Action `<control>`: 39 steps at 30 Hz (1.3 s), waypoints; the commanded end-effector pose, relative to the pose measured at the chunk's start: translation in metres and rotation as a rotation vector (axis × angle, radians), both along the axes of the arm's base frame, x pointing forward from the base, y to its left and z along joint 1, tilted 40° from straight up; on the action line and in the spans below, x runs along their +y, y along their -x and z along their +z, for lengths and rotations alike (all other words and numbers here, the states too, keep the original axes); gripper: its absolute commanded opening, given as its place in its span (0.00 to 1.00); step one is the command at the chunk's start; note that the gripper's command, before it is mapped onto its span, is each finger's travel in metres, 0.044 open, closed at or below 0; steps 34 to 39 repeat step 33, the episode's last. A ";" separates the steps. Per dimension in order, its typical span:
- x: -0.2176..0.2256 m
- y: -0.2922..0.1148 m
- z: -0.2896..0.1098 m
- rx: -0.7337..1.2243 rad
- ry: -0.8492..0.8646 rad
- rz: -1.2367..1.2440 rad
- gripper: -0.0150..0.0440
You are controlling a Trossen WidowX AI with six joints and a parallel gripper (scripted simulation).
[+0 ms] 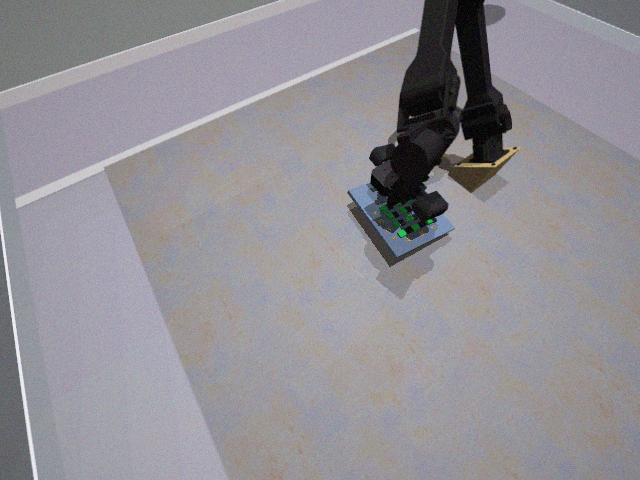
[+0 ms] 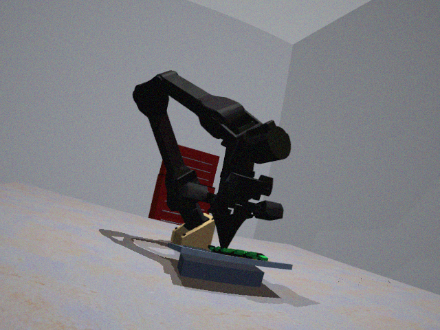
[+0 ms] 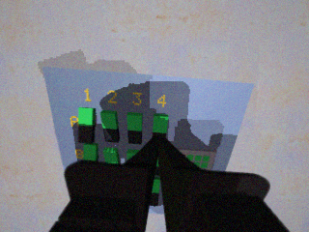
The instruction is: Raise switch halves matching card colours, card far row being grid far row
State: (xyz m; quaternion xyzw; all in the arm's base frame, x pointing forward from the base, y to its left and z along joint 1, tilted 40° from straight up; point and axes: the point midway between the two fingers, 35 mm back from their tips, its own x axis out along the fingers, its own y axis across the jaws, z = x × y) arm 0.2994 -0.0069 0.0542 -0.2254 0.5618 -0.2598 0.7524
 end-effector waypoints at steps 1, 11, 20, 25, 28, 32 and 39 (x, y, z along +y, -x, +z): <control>0.002 0.000 0.002 0.001 -0.001 0.000 0.25; 0.042 0.013 0.047 0.027 0.000 -0.014 0.25; 0.073 0.040 0.021 0.029 -0.002 -0.014 0.25; 0.073 0.040 0.021 0.029 -0.002 -0.014 0.25; 0.073 0.040 0.021 0.029 -0.002 -0.014 0.25; 0.073 0.040 0.021 0.029 -0.002 -0.014 0.25; 0.073 0.040 0.021 0.029 -0.002 -0.014 0.25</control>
